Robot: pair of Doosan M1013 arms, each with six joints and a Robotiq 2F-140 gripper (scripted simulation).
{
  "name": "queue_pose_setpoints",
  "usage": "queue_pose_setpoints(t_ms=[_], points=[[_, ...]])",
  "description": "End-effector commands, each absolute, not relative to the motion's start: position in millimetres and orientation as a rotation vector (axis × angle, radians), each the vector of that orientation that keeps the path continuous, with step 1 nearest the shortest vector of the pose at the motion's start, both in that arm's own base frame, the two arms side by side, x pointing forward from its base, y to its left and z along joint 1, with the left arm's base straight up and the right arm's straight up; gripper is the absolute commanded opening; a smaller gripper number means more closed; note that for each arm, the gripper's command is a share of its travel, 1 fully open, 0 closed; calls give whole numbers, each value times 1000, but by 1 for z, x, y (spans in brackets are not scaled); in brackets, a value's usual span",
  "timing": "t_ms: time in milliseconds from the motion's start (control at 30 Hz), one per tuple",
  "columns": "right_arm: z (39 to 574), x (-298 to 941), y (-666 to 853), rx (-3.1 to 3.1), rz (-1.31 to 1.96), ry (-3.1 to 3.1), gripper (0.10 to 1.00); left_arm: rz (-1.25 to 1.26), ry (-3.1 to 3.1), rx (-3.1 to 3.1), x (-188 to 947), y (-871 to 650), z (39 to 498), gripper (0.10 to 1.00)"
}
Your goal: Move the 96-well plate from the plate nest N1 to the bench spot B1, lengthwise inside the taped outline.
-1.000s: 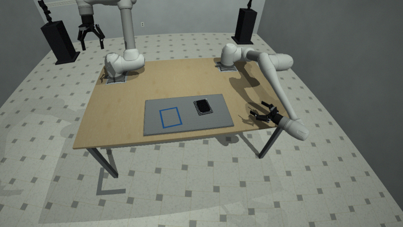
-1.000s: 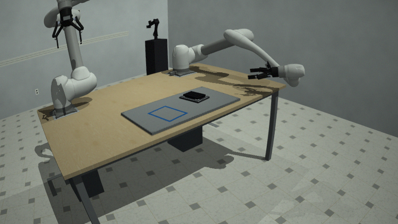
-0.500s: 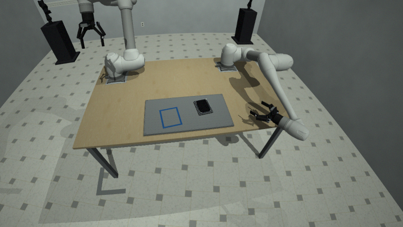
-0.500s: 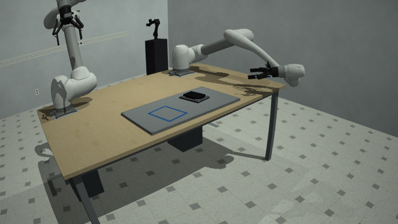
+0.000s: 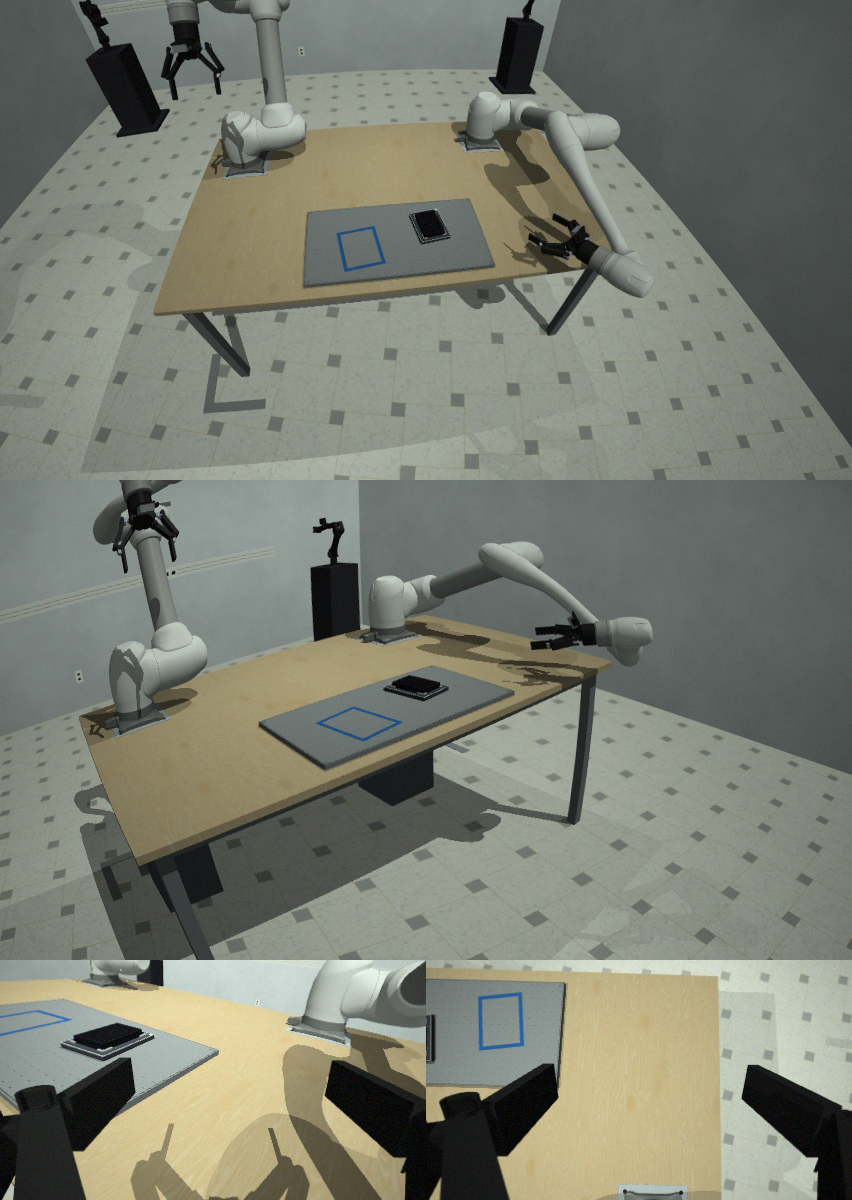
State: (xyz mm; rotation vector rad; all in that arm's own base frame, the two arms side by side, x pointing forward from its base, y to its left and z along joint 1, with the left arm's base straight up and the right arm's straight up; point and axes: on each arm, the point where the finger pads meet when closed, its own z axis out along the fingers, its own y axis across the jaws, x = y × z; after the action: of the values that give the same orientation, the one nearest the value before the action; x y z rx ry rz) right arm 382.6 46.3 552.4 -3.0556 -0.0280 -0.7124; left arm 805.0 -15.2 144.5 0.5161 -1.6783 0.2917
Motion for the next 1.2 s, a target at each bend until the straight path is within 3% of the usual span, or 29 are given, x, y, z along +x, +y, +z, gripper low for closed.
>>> queue_pose_setpoints(t_ms=[0, 1167], points=[[555, 382, 47, -3052, -730, -59, 1000, 292, -1680, 516, 805, -15, 146, 1000], [562, 381, 49, -3046, -773, -138, 1000, 292, -1680, 516, 805, -15, 146, 1000]])
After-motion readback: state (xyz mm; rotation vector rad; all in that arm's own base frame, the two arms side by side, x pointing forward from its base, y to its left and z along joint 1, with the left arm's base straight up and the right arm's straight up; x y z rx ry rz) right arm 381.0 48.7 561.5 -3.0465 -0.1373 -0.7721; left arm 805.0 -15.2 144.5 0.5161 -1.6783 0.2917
